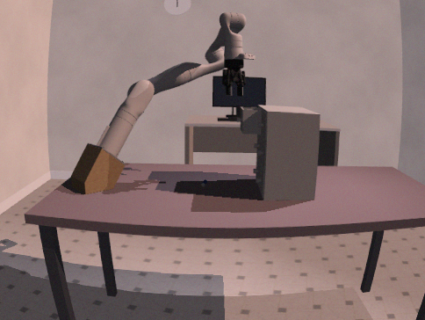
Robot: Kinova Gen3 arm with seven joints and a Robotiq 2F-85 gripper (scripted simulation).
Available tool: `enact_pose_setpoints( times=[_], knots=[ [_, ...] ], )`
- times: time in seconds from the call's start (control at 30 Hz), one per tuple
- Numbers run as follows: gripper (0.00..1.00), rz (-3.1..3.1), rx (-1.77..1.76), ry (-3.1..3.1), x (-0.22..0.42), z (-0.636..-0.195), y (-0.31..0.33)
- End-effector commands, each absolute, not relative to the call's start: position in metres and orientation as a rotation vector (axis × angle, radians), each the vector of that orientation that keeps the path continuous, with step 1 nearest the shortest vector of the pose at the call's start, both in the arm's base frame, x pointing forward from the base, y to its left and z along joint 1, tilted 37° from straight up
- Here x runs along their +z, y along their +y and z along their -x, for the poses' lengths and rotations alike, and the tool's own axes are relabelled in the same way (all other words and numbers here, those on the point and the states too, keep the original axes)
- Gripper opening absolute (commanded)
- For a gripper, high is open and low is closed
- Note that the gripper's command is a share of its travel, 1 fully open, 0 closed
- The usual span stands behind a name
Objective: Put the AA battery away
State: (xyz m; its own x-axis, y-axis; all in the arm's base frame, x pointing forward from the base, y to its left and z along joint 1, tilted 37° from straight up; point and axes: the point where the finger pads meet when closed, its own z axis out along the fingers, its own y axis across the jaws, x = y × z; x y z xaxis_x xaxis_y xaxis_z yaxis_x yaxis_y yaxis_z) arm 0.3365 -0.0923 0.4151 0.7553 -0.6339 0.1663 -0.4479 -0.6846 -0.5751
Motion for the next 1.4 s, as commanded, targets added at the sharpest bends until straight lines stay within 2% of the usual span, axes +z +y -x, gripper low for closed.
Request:
enact_pose_setpoints(
  times=[0.0,1.37],
  knots=[
    [1.00,2.440,-0.497,0.794,0.418,-0.332,-0.094],
    [1.00,2.602,-0.612,0.229,0.448,-0.230,-0.109]
  ],
)
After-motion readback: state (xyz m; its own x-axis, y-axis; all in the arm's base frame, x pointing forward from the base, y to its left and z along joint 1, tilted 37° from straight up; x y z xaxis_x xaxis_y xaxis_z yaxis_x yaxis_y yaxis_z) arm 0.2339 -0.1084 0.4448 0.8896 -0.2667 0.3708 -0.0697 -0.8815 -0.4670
